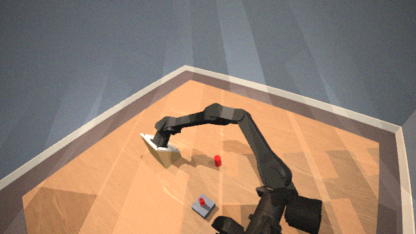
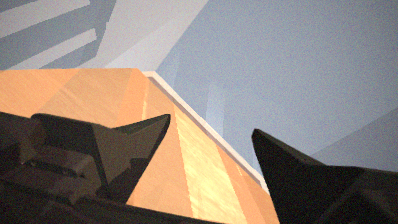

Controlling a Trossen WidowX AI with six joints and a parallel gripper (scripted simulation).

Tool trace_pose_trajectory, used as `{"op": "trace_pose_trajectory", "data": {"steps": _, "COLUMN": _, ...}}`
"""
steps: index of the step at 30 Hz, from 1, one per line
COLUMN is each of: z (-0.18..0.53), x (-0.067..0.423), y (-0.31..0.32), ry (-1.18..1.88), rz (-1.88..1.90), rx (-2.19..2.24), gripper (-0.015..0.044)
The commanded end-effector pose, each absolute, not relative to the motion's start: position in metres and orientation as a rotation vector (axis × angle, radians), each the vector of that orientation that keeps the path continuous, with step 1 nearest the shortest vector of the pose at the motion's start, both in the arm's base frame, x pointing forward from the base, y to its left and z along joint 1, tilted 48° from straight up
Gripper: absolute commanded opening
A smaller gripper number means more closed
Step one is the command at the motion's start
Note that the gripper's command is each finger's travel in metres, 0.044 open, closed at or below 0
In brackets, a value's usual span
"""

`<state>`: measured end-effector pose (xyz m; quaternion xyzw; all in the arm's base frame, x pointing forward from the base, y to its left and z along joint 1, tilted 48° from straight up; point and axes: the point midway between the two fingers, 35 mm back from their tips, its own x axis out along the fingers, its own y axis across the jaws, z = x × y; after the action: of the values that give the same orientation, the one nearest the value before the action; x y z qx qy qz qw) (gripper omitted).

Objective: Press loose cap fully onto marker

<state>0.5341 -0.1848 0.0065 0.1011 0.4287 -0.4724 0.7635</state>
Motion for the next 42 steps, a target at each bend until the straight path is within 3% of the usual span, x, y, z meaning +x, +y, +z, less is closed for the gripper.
{"op": "trace_pose_trajectory", "data": {"steps": 1, "z": 0.007, "x": 0.533, "y": -0.184, "ry": 0.938, "rz": -1.022, "rx": 0.227, "gripper": 0.0374}}
{"op": "trace_pose_trajectory", "data": {"steps": 6, "z": 0.021, "x": 0.492, "y": -0.152, "ry": 1.087, "rz": -0.908, "rx": 0.434, "gripper": 0.0243}}
{"op": "trace_pose_trajectory", "data": {"steps": 27, "z": 0.125, "x": 0.221, "y": 0.052, "ry": 1.764, "rz": -0.549, "rx": 1.669, "gripper": 0.0243}}
{"op": "trace_pose_trajectory", "data": {"steps": 42, "z": 0.110, "x": 0.221, "y": 0.087, "ry": 1.782, "rz": -0.538, "rx": 1.715, "gripper": 0.0243}}
